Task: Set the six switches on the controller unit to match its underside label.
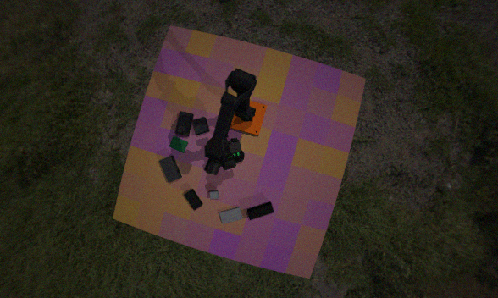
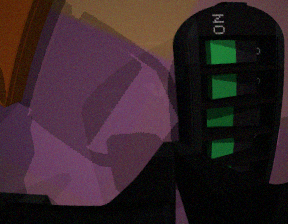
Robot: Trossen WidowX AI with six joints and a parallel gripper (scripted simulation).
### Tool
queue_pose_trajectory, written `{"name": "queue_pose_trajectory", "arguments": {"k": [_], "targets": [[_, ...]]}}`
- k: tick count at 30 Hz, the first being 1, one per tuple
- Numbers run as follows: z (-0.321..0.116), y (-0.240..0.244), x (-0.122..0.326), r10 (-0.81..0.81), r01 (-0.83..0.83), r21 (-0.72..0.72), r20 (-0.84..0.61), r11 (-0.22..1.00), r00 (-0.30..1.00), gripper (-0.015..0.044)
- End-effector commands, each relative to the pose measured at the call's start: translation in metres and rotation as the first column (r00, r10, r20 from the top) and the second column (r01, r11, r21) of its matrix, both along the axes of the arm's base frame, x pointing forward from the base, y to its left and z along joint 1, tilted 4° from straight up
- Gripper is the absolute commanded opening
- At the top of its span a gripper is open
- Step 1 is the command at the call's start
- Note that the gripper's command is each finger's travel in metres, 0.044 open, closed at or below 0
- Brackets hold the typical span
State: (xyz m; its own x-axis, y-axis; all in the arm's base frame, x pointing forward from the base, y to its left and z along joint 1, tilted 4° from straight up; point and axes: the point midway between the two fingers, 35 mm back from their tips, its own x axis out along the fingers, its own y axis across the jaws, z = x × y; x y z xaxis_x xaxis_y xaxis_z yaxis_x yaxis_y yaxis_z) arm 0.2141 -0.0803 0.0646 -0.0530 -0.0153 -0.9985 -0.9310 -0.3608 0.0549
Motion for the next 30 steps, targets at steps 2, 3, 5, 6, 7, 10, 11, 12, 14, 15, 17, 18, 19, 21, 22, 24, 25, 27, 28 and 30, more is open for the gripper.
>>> {"name": "queue_pose_trajectory", "arguments": {"k": [2,3,5,6,7,10,11,12,14,15,17,18,19,21,22,24,25,27,28,30], "targets": [[0.000,0.000,0.000,0.000,0.000,0.000,0.000,1.000,1.000,0.0000],[0.000,0.000,0.000,0.000,0.000,0.000,0.000,1.000,1.000,0.0000],[0.004,0.000,0.001,0.000,0.000,0.000,0.000,1.000,1.000,0.0053],[0.010,0.000,0.001,0.000,0.000,0.000,0.000,1.000,1.000,0.0079],[0.017,0.000,0.002,0.000,0.000,0.000,0.000,1.000,1.000,0.0105],[0.040,0.001,0.002,0.000,0.000,0.000,0.000,1.000,1.000,0.0184],[0.045,0.001,0.002,0.000,0.000,0.000,0.000,1.000,1.000,0.0210],[0.049,0.001,0.002,0.000,0.000,0.000,0.000,1.000,1.000,0.0236],[0.050,0.001,0.002,0.000,0.000,0.000,0.000,1.000,1.000,0.0289],[0.050,0.001,0.002,0.000,0.000,0.000,0.000,1.000,1.000,0.0315],[0.050,0.001,0.002,0.000,0.000,0.000,0.000,1.000,1.000,0.0315],[0.050,0.001,0.002,0.000,0.000,0.000,0.000,1.000,1.000,0.0289],[0.050,0.001,0.002,0.000,0.000,0.000,0.000,1.000,1.000,0.0263],[0.050,0.001,0.002,0.000,0.000,0.000,0.000,1.000,1.000,0.0210],[0.050,0.001,0.002,0.000,0.000,0.000,0.000,1.000,1.000,0.0184],[0.050,0.001,0.002,0.000,0.000,0.000,0.000,1.000,1.000,0.0131],[0.050,0.001,0.002,0.000,0.000,0.000,0.000,1.000,1.000,0.0105],[0.050,0.001,0.002,0.000,0.000,0.000,0.000,1.000,1.000,0.0053],[0.050,0.001,0.002,0.000,0.000,0.000,0.000,1.000,1.000,0.0026],[0.050,0.001,0.002,0.000,0.000,0.000,0.000,1.000,1.000,0.0000]]}}
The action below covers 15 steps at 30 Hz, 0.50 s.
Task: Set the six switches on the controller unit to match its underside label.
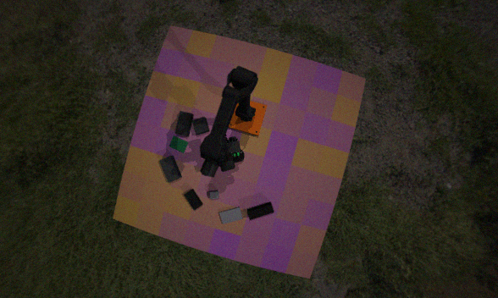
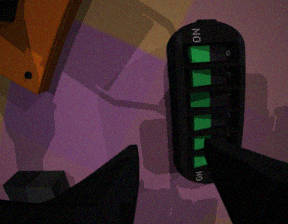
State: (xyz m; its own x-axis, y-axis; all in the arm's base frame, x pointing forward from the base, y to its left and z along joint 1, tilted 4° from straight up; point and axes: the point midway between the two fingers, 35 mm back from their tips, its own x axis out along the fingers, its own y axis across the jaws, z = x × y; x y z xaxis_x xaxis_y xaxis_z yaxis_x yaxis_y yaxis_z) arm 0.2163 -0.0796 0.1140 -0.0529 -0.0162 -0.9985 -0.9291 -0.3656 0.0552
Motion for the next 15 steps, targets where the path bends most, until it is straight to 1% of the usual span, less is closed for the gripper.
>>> {"name": "queue_pose_trajectory", "arguments": {"k": [1,9,15], "targets": [[0.0006,0.0004,-0.0003,-0.006,0.006,0.001,0.000,1.000,1.000,0.0000],[0.0006,0.0004,-0.0003,-0.006,0.006,0.001,0.000,1.000,1.000,0.0000],[0.0000,0.0000,0.0000,0.000,0.000,0.000,0.000,1.000,1.000,0.0157]]}}
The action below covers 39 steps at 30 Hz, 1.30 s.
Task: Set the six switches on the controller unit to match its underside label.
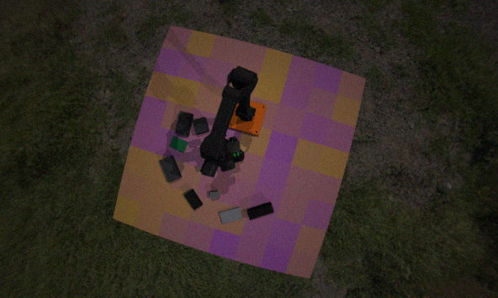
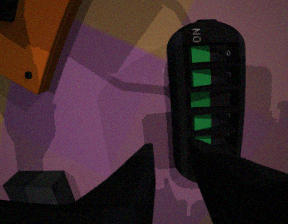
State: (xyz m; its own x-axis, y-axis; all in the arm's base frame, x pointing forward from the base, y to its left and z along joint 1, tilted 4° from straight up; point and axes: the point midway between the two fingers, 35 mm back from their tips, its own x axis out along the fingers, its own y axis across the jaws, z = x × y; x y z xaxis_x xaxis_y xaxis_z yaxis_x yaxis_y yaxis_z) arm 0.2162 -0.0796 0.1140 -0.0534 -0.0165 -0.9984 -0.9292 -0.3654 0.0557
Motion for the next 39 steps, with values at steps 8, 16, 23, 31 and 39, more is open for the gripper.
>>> {"name": "queue_pose_trajectory", "arguments": {"k": [8,16,23,31,39], "targets": [[0.000,0.000,0.000,0.000,0.000,0.000,0.000,1.000,1.000,0.0368],[0.017,0.000,0.002,0.000,0.000,0.000,0.001,1.000,1.000,0.0361],[0.079,0.002,0.002,0.000,0.000,0.000,0.000,1.000,1.000,0.0177],[0.079,0.002,0.002,0.000,0.000,0.000,0.000,1.000,1.000,0.0000],[0.079,0.002,0.002,0.000,0.000,0.000,0.000,1.000,1.000,0.0000]]}}
